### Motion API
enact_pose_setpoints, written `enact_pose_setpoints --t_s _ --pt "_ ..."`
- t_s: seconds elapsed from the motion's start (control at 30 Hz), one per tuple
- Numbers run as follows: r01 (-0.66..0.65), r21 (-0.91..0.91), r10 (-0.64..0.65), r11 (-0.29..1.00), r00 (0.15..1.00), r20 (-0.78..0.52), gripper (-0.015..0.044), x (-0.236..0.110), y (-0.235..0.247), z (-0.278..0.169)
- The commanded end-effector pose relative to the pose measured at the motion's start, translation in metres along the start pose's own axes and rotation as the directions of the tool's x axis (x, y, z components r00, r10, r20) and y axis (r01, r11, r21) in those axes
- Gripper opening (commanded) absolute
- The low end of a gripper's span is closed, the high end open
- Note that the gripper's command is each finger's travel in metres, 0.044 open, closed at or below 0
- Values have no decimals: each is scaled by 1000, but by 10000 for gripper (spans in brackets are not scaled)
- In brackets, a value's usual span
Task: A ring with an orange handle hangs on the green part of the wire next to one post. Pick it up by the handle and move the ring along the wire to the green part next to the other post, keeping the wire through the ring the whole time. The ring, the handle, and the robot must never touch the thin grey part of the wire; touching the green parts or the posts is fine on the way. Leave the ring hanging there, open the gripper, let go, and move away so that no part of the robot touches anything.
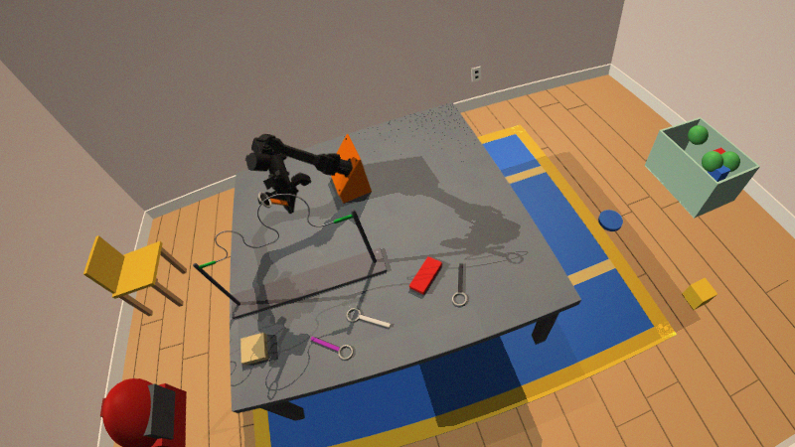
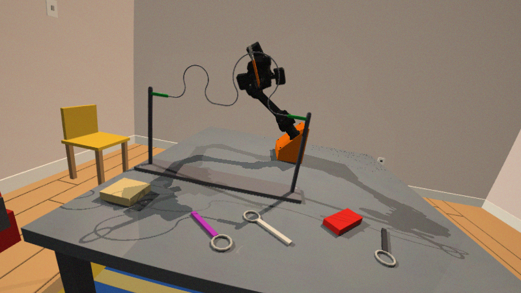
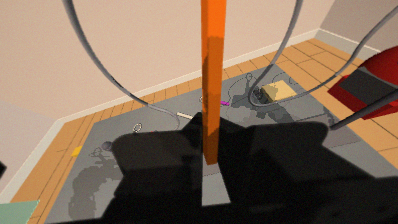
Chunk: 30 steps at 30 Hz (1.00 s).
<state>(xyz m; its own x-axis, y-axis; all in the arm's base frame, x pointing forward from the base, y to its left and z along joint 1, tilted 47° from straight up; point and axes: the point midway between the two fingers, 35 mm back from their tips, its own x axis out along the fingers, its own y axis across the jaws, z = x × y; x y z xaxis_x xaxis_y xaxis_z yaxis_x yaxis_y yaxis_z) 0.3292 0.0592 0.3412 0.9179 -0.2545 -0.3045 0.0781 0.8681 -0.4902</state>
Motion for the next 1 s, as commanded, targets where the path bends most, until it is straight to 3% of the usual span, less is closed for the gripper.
enact_pose_setpoints --t_s 0.0,0.97 --pt "32 -50 -31 998 1000 4 -150 1 -1 -1" --pt "224 -350 -210 910 975 79 -150 1 -11 1"
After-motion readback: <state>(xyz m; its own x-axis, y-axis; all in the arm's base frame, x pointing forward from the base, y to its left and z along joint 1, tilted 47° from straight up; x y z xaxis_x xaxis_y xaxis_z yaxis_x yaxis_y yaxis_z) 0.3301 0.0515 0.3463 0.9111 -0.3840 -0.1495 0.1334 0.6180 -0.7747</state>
